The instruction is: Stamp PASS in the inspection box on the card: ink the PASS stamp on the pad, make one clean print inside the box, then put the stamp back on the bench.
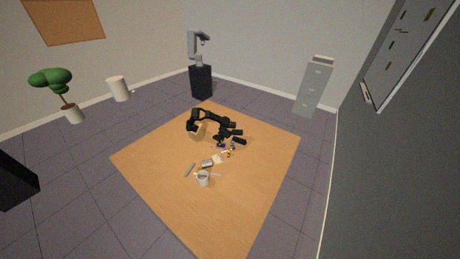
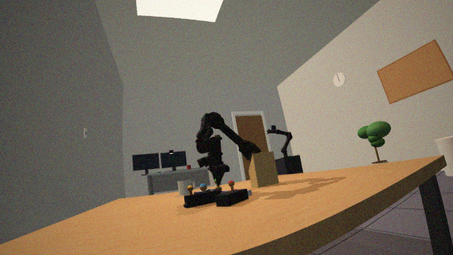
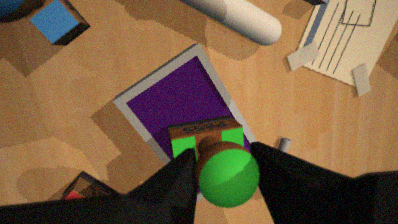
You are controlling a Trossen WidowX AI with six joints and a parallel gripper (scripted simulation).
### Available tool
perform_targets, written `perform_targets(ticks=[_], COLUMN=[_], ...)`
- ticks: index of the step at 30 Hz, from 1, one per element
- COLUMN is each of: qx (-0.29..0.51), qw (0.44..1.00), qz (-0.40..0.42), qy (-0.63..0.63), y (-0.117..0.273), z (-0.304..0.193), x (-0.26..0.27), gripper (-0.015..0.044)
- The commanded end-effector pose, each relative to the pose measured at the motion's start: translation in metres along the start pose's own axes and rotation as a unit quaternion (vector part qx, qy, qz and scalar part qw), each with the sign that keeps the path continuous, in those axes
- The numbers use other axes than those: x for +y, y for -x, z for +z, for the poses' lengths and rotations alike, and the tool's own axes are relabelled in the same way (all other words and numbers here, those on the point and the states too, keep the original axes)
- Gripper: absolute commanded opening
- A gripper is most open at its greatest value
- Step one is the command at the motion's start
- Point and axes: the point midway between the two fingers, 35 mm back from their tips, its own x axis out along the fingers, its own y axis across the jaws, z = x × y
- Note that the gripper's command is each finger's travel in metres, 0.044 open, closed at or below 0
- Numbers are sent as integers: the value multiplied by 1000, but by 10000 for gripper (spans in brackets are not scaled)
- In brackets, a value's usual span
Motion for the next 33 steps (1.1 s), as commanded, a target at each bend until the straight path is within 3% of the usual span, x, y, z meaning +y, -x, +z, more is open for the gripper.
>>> perform_targets(ticks=[1,33], qx=[-1,-1], qw=[1000,1000], qz=[2,4], qy=[-3,-2], y=[3,44], z=[1,2], x=[0,-9], gripper=[0,0])
